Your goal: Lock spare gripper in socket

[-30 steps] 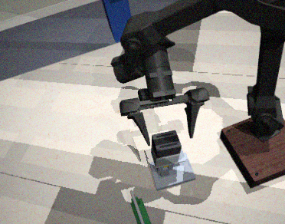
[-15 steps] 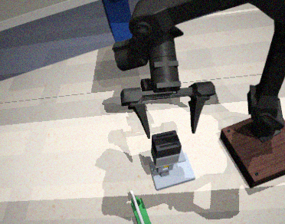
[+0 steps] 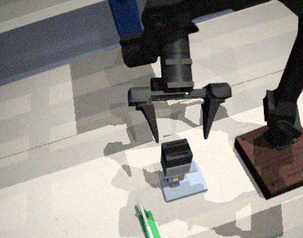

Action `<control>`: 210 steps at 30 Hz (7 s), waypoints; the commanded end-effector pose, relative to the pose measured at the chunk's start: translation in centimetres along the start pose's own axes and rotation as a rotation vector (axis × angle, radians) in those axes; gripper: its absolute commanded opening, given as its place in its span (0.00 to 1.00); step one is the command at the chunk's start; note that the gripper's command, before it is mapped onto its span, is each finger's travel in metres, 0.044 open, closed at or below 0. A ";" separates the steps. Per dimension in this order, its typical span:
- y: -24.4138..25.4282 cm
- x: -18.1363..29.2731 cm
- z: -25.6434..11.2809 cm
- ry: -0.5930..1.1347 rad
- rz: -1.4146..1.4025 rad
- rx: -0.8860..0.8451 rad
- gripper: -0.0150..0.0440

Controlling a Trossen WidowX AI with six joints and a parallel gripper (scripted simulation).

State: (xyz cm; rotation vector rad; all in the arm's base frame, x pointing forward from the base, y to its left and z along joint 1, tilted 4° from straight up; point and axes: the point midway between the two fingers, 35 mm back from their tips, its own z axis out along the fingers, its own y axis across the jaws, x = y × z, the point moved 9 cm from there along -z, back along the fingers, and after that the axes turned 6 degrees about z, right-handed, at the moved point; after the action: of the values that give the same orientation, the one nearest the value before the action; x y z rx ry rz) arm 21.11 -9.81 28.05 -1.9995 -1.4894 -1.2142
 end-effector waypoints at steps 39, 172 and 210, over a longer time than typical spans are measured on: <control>7.1 8.5 17.5 -0.184 -2.320 1.264 0.56; 8.1 3.8 26.2 0.231 -2.731 1.835 0.25; 0.2 5.2 23.4 0.175 -2.636 1.778 0.25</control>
State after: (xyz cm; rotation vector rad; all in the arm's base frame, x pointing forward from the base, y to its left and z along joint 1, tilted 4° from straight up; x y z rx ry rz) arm 32.28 9.80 18.94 1.7512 -2.4165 0.3476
